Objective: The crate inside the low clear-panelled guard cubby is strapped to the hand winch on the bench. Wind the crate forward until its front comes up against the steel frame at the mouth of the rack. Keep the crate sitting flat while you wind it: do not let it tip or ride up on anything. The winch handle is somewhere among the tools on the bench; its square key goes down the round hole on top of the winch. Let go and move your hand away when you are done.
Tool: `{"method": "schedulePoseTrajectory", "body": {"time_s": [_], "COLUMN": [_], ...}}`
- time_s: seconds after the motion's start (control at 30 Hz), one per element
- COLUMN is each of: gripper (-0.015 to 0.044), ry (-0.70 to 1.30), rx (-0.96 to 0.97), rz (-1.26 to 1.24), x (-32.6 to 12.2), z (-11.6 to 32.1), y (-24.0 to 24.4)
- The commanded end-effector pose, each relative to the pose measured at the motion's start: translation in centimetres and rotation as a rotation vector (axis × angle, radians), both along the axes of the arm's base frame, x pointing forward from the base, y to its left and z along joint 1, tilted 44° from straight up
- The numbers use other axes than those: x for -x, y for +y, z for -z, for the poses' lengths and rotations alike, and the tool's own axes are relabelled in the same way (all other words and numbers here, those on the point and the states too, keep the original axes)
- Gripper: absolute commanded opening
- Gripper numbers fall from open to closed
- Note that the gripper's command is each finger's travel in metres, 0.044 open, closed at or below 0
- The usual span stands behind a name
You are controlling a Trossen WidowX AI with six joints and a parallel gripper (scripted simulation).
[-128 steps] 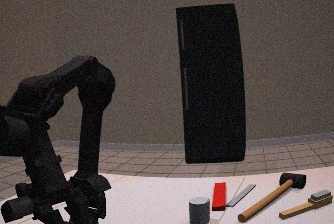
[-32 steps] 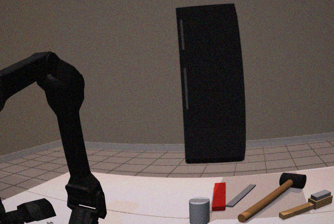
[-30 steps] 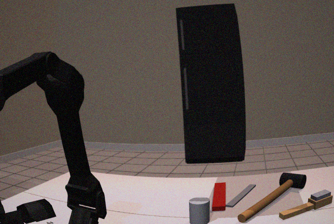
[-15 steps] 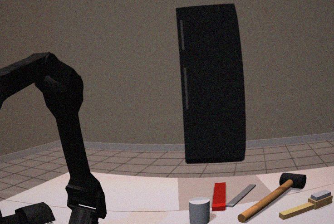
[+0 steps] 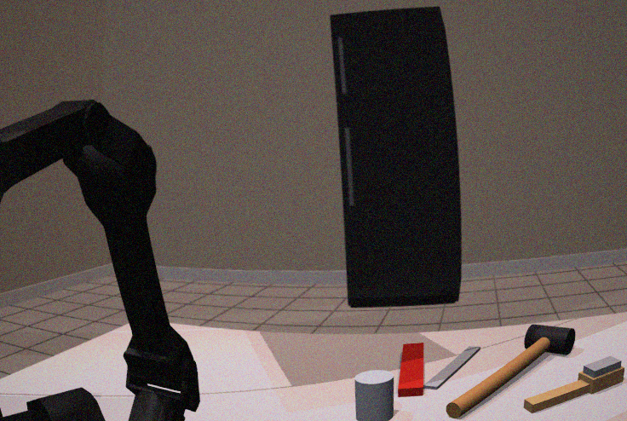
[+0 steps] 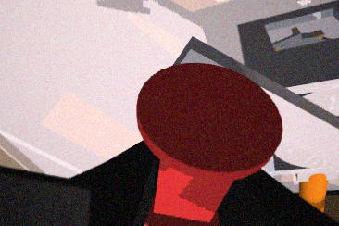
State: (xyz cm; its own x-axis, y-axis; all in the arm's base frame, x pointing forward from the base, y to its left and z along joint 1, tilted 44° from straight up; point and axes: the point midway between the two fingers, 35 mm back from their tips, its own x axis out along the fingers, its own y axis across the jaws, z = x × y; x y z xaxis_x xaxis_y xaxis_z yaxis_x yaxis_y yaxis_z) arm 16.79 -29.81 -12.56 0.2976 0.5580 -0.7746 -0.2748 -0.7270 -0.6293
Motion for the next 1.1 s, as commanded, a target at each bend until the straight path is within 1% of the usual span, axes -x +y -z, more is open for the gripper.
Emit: {"method": "schedulePoseTrajectory", "body": {"time_s": [0.0, 1.07], "gripper": [0.0, 0.0], "ry": [-0.028, -0.031], "rx": [0.021, 0.022], "rz": [-0.016, -0.016], "x": [-2.0, -5.7], "z": [0.8, 1.7], "y": [-0.4, -0.8]}}
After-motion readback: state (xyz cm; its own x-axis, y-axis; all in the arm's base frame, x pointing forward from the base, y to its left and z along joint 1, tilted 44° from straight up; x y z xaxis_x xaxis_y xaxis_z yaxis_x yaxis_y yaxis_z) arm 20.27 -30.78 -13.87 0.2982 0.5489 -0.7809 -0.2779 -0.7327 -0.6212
